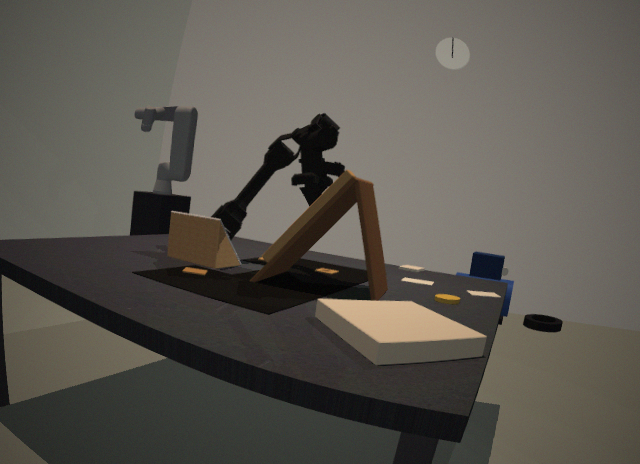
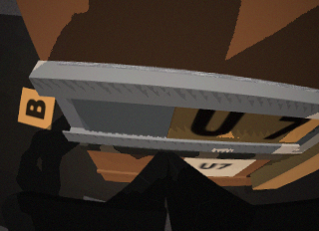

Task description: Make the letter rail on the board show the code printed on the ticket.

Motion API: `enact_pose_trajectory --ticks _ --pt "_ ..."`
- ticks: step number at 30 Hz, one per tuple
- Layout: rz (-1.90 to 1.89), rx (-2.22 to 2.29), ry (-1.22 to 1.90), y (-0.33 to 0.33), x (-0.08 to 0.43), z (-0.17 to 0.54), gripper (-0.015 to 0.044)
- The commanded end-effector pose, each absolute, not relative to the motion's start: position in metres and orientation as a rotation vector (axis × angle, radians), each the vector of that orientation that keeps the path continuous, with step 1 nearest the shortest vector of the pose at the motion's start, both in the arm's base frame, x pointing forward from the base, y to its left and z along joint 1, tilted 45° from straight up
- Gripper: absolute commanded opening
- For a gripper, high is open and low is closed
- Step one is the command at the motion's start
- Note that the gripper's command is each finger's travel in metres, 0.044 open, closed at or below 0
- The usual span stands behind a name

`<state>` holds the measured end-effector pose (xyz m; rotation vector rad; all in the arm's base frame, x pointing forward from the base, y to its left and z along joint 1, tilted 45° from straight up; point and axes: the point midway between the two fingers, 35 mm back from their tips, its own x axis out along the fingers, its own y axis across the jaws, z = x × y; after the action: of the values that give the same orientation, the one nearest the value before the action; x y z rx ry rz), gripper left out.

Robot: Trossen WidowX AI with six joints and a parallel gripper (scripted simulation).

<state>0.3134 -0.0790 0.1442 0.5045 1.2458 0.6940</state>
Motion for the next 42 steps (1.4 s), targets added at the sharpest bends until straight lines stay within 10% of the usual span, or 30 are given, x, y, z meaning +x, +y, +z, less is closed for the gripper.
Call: enact_pose_trajectory --ticks 1,20,42 --pt "0.694 0.500 1.247 -0.082 0.310 0.145 0.0000" --pt "0.381 0.616 0.828 -0.204 0.230 0.178 0.0440" --pt "0.381 0.616 0.828 -0.204 0.230 0.178 0.0440"
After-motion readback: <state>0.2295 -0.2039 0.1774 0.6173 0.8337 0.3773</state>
